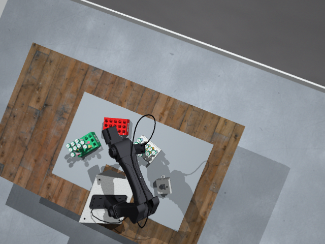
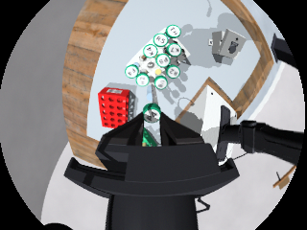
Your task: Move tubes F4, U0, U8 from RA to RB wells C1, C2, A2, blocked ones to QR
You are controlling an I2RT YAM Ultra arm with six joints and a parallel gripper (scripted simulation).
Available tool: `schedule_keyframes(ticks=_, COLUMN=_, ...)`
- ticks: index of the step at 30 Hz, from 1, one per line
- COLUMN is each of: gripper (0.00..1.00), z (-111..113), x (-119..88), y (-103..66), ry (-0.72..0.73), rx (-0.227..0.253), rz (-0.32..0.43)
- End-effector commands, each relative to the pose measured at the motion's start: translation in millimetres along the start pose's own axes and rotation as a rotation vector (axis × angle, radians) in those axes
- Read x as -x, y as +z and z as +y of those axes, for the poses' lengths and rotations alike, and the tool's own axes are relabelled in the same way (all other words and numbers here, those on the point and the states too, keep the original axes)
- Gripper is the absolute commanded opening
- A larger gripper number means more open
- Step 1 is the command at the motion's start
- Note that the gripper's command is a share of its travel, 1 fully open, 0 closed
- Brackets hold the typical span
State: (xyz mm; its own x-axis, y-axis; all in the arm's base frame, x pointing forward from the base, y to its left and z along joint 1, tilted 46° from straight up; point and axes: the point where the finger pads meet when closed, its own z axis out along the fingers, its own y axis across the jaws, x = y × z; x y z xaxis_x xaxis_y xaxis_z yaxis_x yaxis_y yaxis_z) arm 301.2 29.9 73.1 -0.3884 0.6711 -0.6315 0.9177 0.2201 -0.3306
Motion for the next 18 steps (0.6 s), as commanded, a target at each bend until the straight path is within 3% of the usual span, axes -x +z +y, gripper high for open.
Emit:
schedule_keyframes(ticks=1, gripper=0.00, z=2, x=4, y=-7.2, ry=-0.012, rx=0.014, rz=-0.019)
schedule_keyframes(ticks=11, gripper=0.00, z=5, x=5, y=-10.9, ry=-0.030, rx=0.019, rz=-0.031)
schedule_keyframes(ticks=18, gripper=0.00, z=2, x=17, y=-13.0, ry=0.000, rx=0.030, rz=-0.020)
